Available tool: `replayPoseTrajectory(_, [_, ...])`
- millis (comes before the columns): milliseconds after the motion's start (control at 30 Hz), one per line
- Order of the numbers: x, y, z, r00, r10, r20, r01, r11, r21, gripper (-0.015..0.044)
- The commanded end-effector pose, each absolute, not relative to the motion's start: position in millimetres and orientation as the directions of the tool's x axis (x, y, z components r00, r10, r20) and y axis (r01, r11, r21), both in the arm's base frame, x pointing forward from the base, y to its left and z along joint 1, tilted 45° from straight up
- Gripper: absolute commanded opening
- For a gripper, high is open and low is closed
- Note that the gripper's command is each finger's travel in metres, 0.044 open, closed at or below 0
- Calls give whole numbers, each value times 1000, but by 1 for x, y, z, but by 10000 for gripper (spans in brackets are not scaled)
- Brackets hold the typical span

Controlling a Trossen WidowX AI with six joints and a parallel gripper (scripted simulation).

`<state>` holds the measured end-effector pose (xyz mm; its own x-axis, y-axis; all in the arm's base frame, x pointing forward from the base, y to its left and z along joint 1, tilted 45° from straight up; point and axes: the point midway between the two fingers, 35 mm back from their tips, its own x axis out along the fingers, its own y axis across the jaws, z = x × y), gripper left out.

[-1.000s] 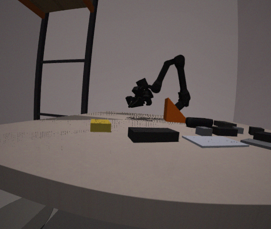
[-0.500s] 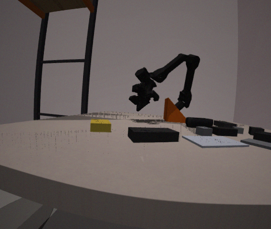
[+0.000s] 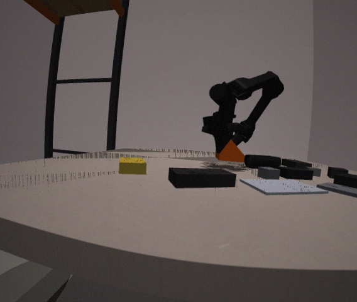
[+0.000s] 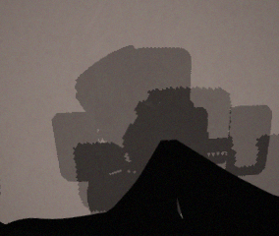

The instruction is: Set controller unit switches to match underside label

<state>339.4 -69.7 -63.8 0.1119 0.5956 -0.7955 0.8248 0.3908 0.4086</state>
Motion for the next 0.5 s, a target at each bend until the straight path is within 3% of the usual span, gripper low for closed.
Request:
replayPoseTrajectory(0, [346, -20, -15, -59, 613, -788, 876, 410, 253, 0])
replayPoseTrajectory(267, [336, 37, 48, -260, 600, -757, 900, 435, 36, 0])
replayPoseTrajectory(467, [335, 41, 53, -273, 597, -754, 899, 437, 20, 0])
